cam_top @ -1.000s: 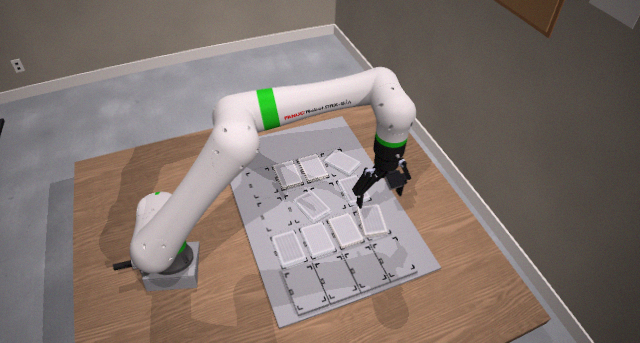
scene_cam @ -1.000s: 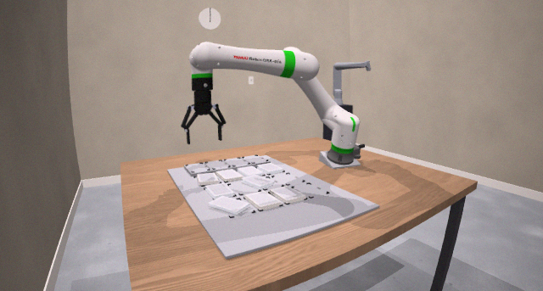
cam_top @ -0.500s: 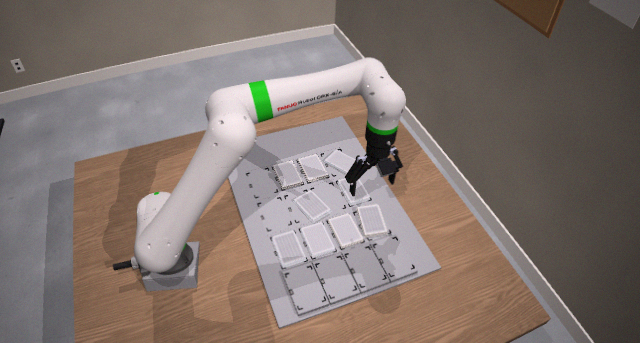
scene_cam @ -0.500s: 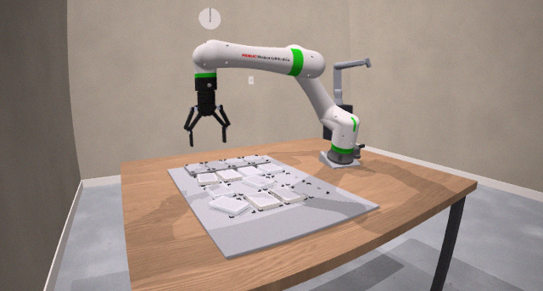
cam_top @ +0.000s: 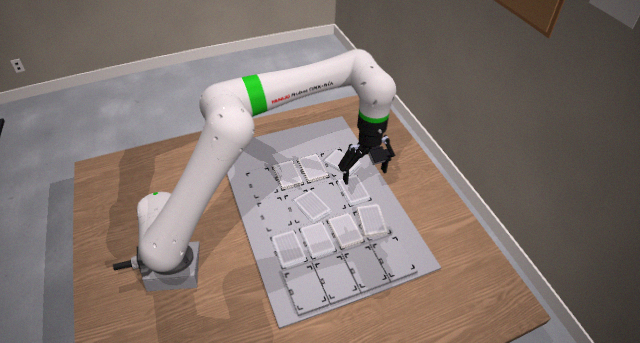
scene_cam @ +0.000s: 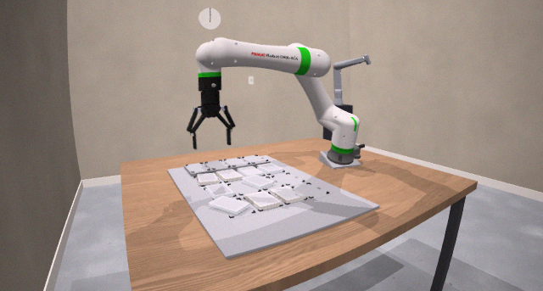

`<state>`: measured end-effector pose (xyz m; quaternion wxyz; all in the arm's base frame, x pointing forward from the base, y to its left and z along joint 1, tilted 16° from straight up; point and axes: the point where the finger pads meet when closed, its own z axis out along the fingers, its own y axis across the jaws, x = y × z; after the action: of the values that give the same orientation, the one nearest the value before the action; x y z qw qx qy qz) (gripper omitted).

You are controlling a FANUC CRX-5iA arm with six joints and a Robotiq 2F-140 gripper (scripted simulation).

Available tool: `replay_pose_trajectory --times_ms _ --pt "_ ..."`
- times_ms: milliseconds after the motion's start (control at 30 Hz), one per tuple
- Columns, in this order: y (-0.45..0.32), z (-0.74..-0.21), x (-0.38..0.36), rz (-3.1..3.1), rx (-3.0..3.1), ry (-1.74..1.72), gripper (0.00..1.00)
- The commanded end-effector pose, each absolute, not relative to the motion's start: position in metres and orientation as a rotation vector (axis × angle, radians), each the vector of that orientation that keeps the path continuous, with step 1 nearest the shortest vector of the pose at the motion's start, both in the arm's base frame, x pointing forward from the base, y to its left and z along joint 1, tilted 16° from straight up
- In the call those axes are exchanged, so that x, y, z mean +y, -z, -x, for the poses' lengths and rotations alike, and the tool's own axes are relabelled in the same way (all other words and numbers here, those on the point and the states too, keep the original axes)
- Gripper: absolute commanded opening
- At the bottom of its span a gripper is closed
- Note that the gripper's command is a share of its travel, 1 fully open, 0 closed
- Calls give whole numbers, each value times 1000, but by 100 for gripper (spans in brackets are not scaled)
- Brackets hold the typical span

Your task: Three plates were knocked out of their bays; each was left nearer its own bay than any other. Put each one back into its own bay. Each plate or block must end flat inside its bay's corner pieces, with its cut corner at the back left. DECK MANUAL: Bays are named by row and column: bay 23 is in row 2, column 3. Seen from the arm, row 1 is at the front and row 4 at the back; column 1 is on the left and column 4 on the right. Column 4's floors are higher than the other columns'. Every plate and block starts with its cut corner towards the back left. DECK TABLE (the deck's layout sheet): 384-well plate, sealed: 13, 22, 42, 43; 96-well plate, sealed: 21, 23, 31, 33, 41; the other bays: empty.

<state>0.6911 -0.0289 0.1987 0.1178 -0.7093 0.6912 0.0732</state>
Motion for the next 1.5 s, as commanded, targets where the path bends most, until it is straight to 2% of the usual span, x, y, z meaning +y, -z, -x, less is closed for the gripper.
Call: replay_pose_trajectory --times_ms 0,1467 --pt "-202 -691 -24 2074 2022 -211 100" --pt "-205 -691 -13 2074 2022 -211 100"
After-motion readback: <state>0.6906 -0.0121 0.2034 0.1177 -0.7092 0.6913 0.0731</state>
